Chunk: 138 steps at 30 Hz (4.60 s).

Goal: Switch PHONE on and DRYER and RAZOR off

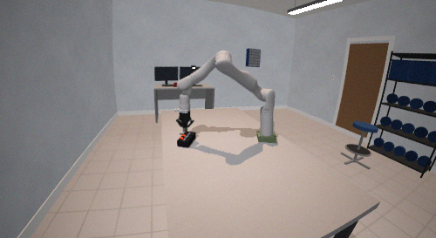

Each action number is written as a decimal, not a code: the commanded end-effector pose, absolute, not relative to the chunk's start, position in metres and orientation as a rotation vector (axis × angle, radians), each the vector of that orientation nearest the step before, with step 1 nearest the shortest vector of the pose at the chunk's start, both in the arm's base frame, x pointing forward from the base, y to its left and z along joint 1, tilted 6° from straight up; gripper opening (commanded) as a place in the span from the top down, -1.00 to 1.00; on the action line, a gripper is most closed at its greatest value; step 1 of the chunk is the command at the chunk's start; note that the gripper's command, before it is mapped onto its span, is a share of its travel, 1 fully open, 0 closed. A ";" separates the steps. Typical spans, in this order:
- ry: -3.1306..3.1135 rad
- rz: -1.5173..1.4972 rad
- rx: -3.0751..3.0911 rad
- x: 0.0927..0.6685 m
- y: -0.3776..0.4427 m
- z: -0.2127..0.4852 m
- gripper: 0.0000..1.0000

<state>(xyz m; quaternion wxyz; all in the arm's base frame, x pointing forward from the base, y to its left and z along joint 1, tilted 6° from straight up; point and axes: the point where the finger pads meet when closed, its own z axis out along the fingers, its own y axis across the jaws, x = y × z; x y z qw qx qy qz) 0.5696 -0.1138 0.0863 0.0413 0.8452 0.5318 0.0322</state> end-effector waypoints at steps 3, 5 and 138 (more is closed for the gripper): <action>1.634 0.099 2.580 0.570 -0.115 0.085 1.00; 1.634 0.099 2.580 0.570 -0.115 0.085 1.00; 1.635 0.097 2.581 0.606 -0.028 0.103 1.00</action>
